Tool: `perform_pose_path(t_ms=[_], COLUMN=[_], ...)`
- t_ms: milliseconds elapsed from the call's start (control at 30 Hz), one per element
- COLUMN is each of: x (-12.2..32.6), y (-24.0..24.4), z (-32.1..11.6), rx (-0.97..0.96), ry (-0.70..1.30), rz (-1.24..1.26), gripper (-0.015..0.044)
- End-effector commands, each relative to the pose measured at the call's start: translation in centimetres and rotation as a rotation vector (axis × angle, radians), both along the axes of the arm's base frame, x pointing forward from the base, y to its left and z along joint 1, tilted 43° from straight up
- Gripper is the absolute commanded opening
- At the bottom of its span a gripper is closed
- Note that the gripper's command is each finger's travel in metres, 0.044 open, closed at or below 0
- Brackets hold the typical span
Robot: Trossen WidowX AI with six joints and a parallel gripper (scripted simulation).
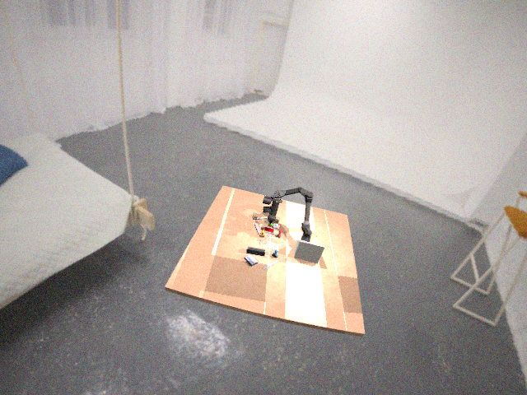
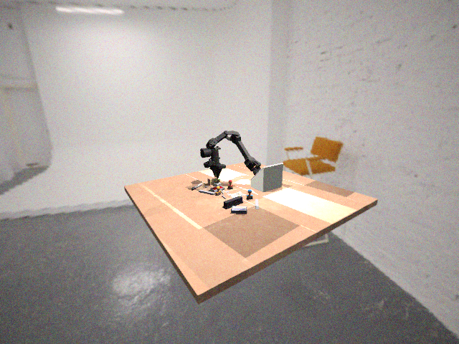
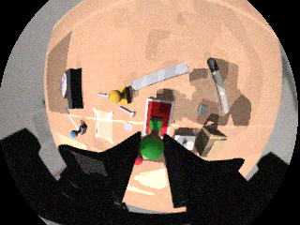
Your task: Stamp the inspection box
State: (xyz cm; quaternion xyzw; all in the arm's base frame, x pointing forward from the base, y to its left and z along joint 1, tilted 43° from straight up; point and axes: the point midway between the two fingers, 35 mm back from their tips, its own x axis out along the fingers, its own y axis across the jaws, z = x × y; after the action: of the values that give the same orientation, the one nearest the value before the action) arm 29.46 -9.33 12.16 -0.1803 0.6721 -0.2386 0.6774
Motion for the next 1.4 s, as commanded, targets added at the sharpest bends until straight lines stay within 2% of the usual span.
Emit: perform_pose_path(t_ms=[0,1367], x=[0.0,-0.1], y=[-0.2,-2.0], z=[-0.2,-2.1], rx=[-0.001,0.0], ry=[0.003,0.0], rz=[0.005,0.004], gripper=[0.0,0.0])
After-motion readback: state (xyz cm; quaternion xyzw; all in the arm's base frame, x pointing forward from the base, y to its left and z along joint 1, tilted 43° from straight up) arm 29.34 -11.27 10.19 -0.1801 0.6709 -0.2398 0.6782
